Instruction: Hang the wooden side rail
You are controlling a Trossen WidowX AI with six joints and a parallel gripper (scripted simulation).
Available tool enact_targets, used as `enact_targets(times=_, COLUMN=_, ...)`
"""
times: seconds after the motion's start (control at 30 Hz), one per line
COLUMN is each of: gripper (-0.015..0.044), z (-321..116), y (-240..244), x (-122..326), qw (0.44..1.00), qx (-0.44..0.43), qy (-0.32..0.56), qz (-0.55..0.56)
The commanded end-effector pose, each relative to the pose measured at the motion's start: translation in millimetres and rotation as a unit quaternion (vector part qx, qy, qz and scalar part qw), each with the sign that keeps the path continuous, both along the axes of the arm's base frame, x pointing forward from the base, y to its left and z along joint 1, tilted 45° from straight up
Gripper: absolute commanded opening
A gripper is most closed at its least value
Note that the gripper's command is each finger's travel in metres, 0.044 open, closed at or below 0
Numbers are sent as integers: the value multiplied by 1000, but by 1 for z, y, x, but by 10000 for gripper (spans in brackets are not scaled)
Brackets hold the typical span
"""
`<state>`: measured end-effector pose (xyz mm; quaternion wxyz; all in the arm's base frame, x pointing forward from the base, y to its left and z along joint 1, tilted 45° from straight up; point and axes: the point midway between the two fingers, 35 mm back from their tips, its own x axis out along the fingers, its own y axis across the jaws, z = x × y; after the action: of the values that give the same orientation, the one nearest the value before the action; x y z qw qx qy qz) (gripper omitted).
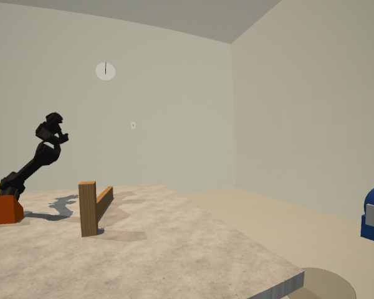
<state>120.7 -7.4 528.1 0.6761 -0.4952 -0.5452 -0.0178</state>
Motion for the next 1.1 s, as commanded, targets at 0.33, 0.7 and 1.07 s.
enact_targets(times=0.33, gripper=440, z=9, y=40, x=-44, qw=1000, qx=11, qy=-6, qz=-4)
enact_targets(times=0.7, gripper=440, z=-2, y=116, x=-61, qw=1000, qx=2, qy=6, qz=0)
enact_targets(times=1.07, gripper=440, z=-35, y=184, x=-30, qw=998, qx=-19, qy=51, qz=6)
